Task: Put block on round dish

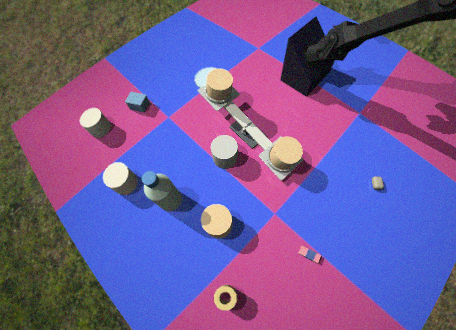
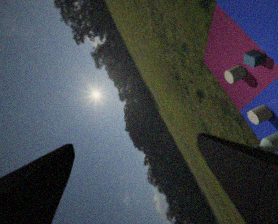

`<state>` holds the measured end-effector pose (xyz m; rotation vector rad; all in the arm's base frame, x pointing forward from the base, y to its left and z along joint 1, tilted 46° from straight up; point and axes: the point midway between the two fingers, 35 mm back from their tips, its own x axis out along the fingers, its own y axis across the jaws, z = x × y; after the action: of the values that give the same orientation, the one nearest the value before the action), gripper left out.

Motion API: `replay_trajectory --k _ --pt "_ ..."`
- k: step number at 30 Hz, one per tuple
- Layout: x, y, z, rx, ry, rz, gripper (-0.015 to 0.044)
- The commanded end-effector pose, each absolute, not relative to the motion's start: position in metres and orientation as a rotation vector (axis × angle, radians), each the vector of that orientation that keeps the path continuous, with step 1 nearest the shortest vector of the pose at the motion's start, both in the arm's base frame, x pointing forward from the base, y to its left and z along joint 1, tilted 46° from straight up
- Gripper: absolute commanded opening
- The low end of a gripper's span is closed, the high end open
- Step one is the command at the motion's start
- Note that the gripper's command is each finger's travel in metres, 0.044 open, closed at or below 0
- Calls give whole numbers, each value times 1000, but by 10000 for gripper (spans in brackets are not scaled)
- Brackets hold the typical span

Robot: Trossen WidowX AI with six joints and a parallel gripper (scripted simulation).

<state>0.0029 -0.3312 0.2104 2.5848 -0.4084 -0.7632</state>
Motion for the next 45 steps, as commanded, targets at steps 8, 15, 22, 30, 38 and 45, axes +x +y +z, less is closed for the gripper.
replay_trajectory --k 8,15,22,30,38,45 --pt "55 -306 193 2329 -63 -713 440" --pt "83 -287 182 2160 123 -643 440" --pt "109 -265 171 1984 289 -554 440" --pt "134 -237 159 1775 452 -431 440" --pt "155 -206 148 1560 588 -287 440" --pt "168 -177 138 1370 683 -149 440"
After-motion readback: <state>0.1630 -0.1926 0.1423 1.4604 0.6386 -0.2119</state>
